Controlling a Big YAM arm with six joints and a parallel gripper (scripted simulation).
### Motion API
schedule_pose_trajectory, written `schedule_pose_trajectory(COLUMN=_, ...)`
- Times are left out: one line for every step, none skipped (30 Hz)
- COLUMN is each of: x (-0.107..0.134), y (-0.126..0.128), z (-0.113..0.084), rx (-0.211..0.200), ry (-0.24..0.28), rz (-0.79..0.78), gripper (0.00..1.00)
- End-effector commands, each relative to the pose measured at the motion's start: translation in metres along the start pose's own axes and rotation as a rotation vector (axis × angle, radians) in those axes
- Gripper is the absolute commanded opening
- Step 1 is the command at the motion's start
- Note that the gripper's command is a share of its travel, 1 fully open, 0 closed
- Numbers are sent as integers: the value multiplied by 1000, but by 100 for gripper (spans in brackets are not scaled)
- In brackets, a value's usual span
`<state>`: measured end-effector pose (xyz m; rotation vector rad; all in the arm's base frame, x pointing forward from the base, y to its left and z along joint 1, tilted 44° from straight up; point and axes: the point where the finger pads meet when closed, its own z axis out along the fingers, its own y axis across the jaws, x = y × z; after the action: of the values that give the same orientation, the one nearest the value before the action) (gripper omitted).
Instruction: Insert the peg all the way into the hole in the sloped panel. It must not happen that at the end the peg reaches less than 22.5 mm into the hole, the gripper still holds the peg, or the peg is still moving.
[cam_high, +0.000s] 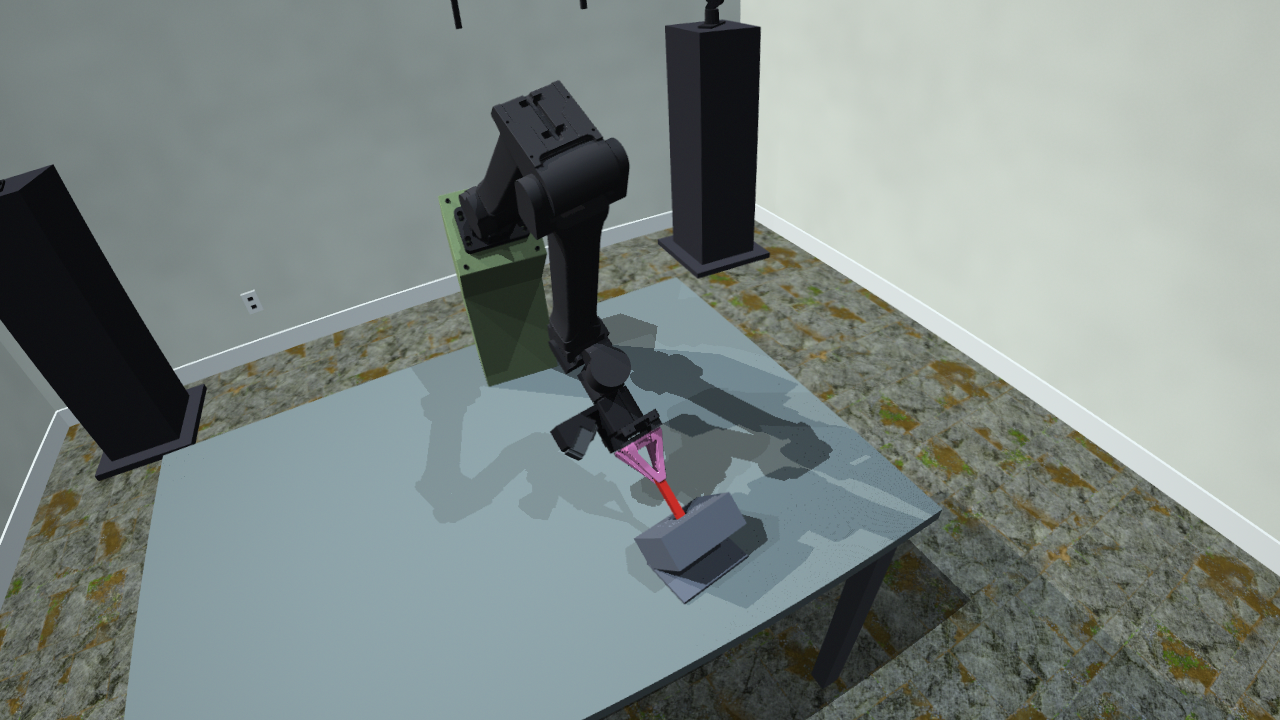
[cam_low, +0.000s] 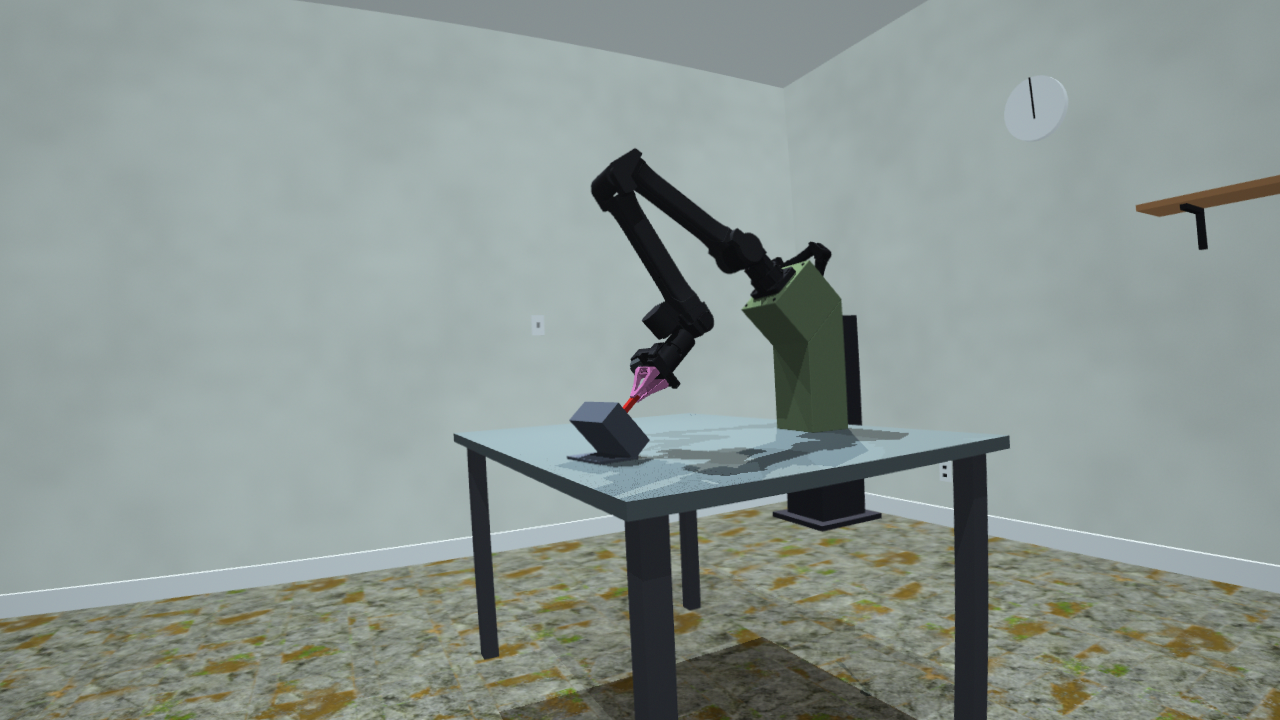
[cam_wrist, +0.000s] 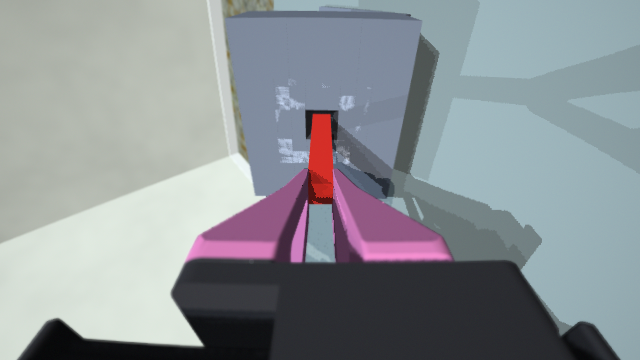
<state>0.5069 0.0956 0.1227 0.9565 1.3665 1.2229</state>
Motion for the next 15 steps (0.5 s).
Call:
schedule_pose_trajectory(x=-8, y=-6, z=6, rx=11, ry=-14, rz=4, gripper=0)
schedule_pose_trajectory(x=-8, y=-6, z=7, rx=11, ry=-14, rz=4, gripper=0)
schedule_pose_trajectory(x=-8, y=-6, z=7, rx=11, ry=-14, rz=4, gripper=0)
schedule_pose_trajectory(x=-8, y=-6, z=8, rx=11, ry=-14, rz=4, gripper=0)
schedule_pose_trajectory(x=-8, y=-6, z=9, rx=11, ry=-14, rz=4, gripper=0)
schedule_pose_trajectory(x=-8, y=-6, z=9, rx=11, ry=-14, rz=4, gripper=0)
schedule_pose_trajectory(x=-8, y=-6, z=10, rx=10, ry=-14, rz=4, gripper=0)
schedule_pose_trajectory(x=-8, y=-6, z=11, rx=10, ry=-14, rz=4, gripper=0)
schedule_pose_trajectory(x=-8, y=-6, z=11, rx=10, ry=-14, rz=4, gripper=0)
schedule_pose_trajectory(x=-8, y=-6, z=12, rx=10, ry=-14, rz=4, gripper=0)
schedule_pose_trajectory(x=-8, y=-6, z=12, rx=10, ry=-14, rz=4, gripper=0)
schedule_pose_trajectory(x=-8, y=-6, z=12, rx=10, ry=-14, rz=4, gripper=0)
schedule_pose_trajectory(x=-8, y=-7, z=12, rx=10, ry=-14, rz=4, gripper=0)
schedule_pose_trajectory(x=-8, y=-7, z=13, rx=10, ry=-14, rz=4, gripper=0)
schedule_pose_trajectory(x=-8, y=-7, z=14, rx=10, ry=-14, rz=4, gripper=0)
